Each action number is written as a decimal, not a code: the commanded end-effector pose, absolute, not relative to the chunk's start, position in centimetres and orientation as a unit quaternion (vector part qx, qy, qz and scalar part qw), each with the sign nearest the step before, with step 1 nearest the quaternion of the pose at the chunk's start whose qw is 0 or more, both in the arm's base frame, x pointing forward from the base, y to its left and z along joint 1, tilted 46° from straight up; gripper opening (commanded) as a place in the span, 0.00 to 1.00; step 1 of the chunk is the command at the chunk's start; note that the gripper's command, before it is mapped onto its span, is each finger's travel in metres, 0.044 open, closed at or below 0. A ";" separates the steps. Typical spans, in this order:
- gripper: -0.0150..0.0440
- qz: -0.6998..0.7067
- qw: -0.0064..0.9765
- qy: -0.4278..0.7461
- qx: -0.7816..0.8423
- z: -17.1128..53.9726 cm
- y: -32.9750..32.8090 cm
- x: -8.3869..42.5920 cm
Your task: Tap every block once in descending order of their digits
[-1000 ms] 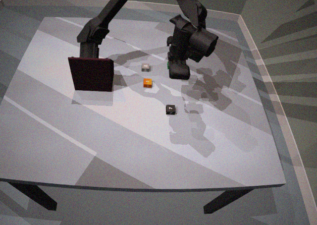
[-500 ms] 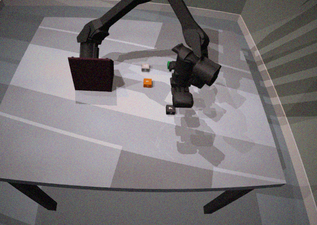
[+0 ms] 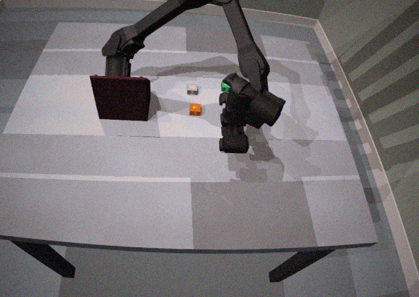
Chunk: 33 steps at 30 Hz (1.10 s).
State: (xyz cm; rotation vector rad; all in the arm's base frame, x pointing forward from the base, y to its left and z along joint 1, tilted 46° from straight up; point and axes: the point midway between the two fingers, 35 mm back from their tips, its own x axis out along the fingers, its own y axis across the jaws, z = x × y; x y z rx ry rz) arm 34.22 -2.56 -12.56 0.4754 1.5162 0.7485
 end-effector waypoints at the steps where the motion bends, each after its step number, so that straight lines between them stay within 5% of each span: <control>1: 0.29 0.329 0.635 0.666 0.212 -13.2 -1.8 33.9; 16: 0.29 0.329 0.635 0.666 0.212 -14.0 -1.0 33.7; 33: 0.29 0.327 0.635 0.667 0.211 -6.2 -8.9 34.9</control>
